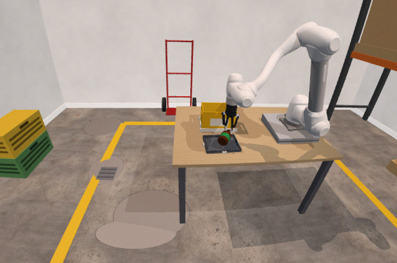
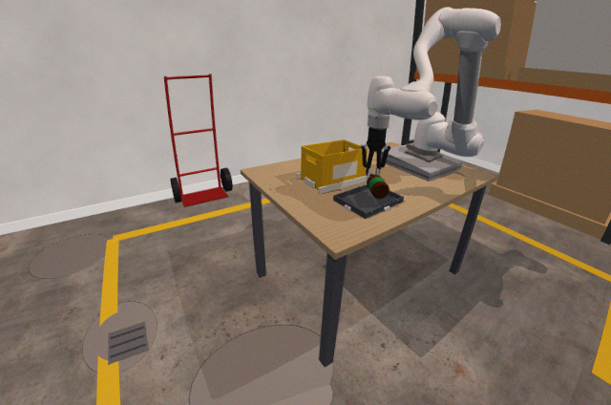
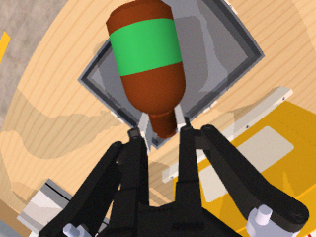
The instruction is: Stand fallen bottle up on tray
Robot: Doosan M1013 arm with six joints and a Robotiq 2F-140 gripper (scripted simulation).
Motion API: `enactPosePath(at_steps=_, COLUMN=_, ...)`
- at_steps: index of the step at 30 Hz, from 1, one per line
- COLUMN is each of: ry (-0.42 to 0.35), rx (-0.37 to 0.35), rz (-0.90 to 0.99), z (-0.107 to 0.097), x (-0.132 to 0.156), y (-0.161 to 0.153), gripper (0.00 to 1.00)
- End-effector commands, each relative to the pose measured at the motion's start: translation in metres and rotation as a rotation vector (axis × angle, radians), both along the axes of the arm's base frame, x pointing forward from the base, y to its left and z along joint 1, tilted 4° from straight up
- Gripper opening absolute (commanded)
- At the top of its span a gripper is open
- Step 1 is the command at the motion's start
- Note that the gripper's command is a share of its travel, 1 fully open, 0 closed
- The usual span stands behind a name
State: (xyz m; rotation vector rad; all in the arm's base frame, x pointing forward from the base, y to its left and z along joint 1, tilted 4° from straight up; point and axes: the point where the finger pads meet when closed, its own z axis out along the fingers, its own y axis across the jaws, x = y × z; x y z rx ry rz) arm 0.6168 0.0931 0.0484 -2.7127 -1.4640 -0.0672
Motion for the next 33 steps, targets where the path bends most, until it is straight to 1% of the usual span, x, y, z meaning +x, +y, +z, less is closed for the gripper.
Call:
enactPosePath(at_steps=1, ry=0.000, rx=-0.002, rz=-0.001, z=0.010, x=0.000, y=-0.001, gripper=0.10)
enactPosePath(at_steps=8, ry=0.000, rx=-0.002, rz=-0.001, z=0.022, x=0.000, y=-0.002, gripper=0.10)
enactPosePath(at_steps=10, ry=0.000, rx=-0.002, rz=-0.001, z=0.022, x=0.000, y=-0.002, gripper=0.10)
enactPosePath(at_steps=25, ry=0.000, rx=-0.002, rz=-0.001, z=0.051, x=0.000, y=-0.004, gripper=0.10)
enactPosePath(at_steps=27, ry=0.000, rx=-0.002, rz=-0.001, z=0.051, x=0.000, y=-0.004, gripper=0.10)
enactPosePath(at_steps=33, ry=0.000, rx=-0.002, rz=-0.001, z=0.062, x=0.000, y=-0.005, gripper=0.10)
